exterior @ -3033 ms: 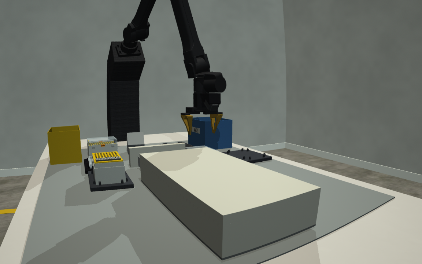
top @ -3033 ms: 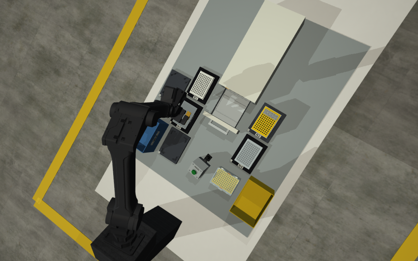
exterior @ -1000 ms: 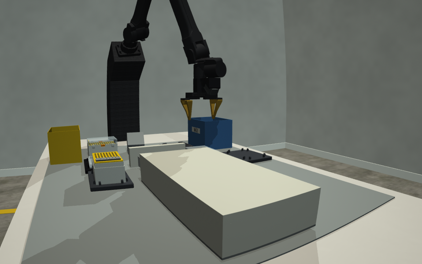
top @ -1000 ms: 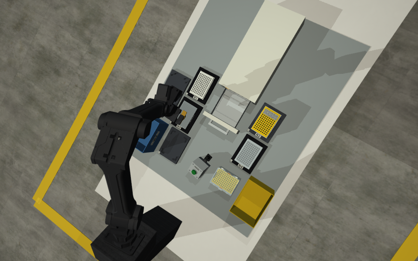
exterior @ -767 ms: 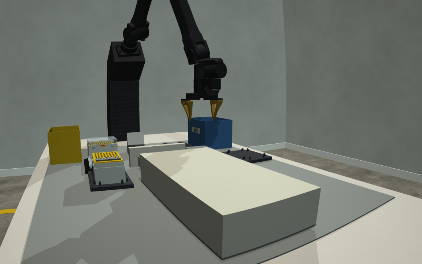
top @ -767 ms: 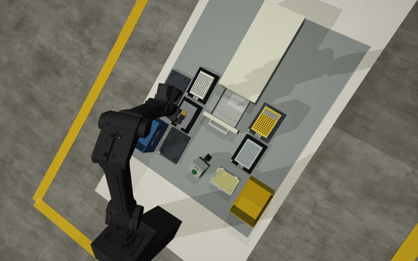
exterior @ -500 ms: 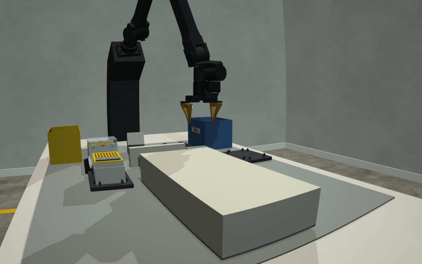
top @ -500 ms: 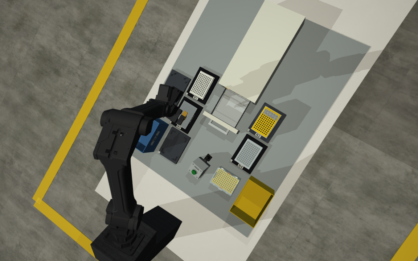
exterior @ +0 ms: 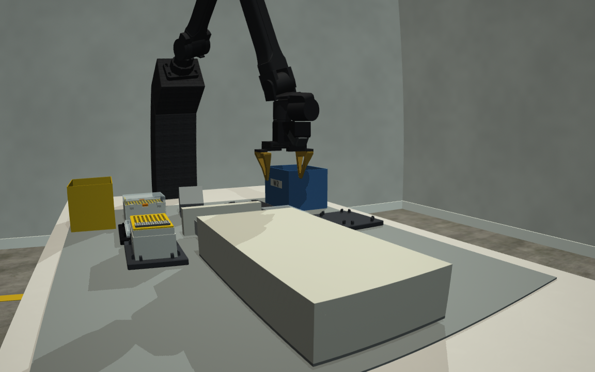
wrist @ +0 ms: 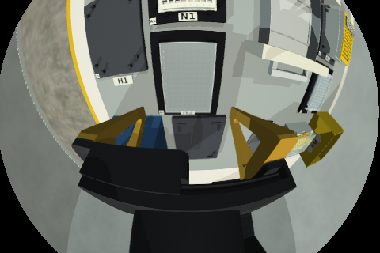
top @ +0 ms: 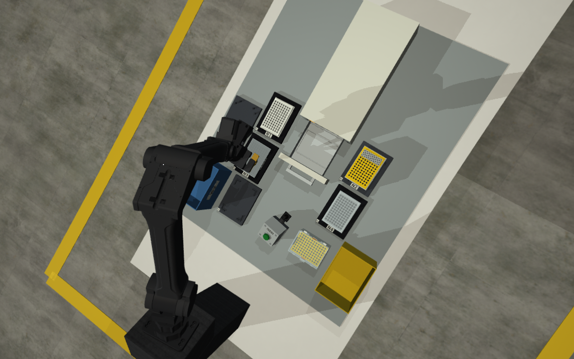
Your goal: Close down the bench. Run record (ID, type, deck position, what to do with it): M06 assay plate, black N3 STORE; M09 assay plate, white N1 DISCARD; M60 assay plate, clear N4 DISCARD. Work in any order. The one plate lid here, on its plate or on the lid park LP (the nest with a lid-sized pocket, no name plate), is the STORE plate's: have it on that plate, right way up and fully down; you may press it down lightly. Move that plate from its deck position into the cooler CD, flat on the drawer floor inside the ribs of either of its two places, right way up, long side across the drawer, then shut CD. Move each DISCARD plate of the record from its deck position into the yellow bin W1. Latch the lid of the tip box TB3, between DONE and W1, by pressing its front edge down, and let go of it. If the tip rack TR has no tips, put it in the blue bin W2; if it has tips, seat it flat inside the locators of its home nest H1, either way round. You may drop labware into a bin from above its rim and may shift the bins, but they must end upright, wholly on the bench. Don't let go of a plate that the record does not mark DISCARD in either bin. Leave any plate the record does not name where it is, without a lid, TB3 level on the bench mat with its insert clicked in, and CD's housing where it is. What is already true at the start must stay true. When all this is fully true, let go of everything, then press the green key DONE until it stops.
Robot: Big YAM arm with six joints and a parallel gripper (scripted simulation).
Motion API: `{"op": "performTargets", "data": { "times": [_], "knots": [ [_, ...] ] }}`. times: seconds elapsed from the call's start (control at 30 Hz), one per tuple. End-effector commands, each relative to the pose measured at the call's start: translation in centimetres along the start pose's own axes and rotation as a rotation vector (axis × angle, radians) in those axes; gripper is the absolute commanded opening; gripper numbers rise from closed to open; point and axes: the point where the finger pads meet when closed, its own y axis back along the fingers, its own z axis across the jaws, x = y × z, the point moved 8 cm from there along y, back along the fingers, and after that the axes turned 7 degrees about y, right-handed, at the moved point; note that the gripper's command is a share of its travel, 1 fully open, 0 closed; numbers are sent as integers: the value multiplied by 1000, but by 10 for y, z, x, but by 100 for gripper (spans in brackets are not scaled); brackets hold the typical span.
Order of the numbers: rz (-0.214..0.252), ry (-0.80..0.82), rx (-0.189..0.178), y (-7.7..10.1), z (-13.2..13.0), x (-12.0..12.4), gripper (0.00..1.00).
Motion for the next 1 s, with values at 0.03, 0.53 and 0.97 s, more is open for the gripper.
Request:
{"op": "performTargets", "data": {
  "times": [0.03,0.53,0.97],
  "knots": [
    [-26,-1,1,-8,-4,-10,100],
    [-24,0,2,-26,-4,-9,100],
    [-23,0,2,-41,-4,-9,100]
  ]
}}
